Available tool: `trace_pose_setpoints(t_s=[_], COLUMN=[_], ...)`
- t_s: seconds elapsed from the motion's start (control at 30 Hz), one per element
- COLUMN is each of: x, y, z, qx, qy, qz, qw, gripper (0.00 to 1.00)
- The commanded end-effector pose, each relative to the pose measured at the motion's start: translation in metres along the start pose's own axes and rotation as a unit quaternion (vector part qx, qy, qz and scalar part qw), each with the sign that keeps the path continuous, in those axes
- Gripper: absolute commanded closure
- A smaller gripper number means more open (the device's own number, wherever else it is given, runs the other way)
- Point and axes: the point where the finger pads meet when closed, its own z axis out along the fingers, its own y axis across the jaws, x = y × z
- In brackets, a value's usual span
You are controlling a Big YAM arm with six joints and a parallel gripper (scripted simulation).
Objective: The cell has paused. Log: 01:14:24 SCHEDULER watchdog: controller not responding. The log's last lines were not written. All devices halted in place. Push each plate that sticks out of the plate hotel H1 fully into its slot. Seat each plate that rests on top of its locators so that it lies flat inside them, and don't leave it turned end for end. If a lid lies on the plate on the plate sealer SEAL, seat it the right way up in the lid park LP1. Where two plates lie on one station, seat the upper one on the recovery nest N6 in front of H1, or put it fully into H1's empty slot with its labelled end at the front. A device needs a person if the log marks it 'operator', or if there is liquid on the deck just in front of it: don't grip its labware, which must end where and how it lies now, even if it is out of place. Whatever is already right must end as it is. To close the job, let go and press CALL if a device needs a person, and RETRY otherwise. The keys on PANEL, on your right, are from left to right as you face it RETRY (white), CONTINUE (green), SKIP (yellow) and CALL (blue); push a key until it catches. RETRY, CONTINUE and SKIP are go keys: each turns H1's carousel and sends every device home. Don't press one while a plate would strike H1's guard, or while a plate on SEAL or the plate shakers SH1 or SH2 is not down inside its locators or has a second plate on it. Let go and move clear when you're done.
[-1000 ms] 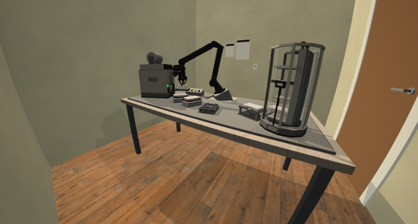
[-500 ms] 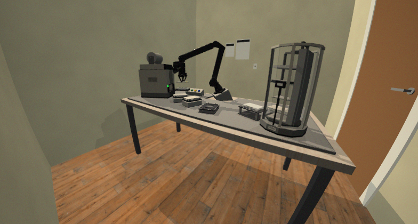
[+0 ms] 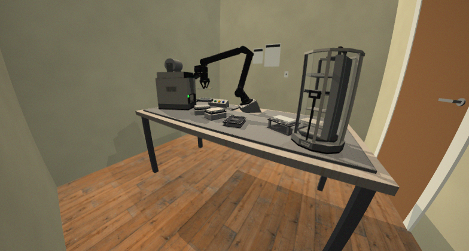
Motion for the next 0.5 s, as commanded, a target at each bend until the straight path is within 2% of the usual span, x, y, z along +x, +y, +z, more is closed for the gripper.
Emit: trace_pose_setpoints(t_s=[0.0, 0.2, 0.27, 0.3, 0.37, 0.47], x=[-0.018, -0.016, -0.016, -0.018, -0.018, -0.018], y=[-0.001, 0.0, 0.0, -0.003, -0.002, -0.002], z=[-0.038, -0.057, -0.057, -0.048, -0.056, -0.057], qx=[0.004, 0.005, 0.005, 0.003, 0.004, 0.004], qy=[-0.031, -0.035, -0.035, -0.019, -0.022, -0.023], qz=[-0.004, -0.005, -0.005, -0.002, -0.003, -0.003], qw=[0.999, 0.999, 0.999, 1.0, 1.0, 1.0], gripper=[0.16, 0.16, 0.16, 0.16, 0.16, 0.16])
